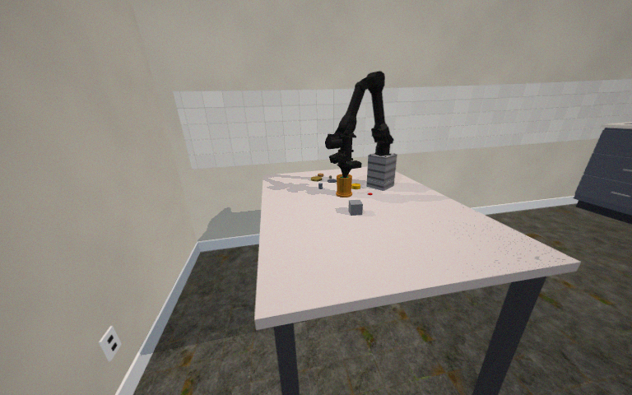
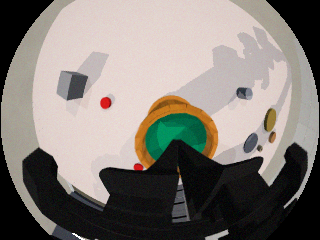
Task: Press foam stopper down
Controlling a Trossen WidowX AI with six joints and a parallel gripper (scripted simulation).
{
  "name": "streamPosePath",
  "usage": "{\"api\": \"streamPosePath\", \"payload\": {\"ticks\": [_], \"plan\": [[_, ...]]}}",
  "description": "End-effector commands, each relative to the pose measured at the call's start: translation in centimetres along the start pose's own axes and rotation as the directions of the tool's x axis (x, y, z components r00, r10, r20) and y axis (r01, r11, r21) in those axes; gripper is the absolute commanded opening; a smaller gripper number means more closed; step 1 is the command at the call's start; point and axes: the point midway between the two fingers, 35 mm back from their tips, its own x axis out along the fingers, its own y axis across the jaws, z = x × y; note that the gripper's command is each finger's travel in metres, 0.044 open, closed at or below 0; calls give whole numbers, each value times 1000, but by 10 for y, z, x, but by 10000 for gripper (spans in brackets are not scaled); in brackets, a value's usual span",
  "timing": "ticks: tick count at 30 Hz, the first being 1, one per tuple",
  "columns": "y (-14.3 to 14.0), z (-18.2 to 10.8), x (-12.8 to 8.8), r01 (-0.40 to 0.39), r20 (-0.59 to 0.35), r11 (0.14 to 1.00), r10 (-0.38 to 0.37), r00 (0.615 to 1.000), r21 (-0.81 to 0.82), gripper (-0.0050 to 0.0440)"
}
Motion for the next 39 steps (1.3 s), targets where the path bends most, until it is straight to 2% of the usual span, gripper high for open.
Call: {"api": "streamPosePath", "payload": {"ticks": [1,39], "plan": [[-1,-4,2,4,-10,1000,-4,1000,1,0],[-1,-6,7,4,-10,1000,-4,1000,1,0]]}}
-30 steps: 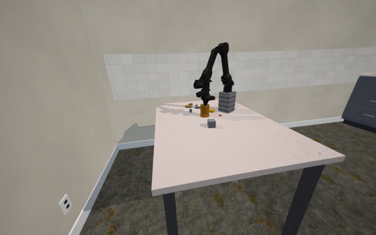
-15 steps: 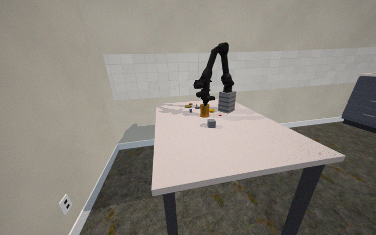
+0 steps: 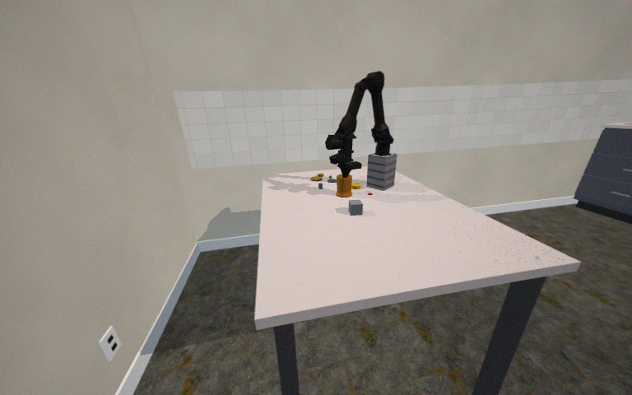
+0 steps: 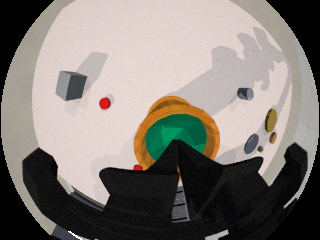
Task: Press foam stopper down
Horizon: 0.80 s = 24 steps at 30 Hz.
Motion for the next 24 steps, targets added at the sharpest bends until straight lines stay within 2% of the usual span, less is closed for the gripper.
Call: {"api": "streamPosePath", "payload": {"ticks": [1,24], "plan": [[-1,-6,3,4,-17,1000,-4,1000,1,0],[-1,-6,5,4,-17,1000,-4,1000,1,0]]}}
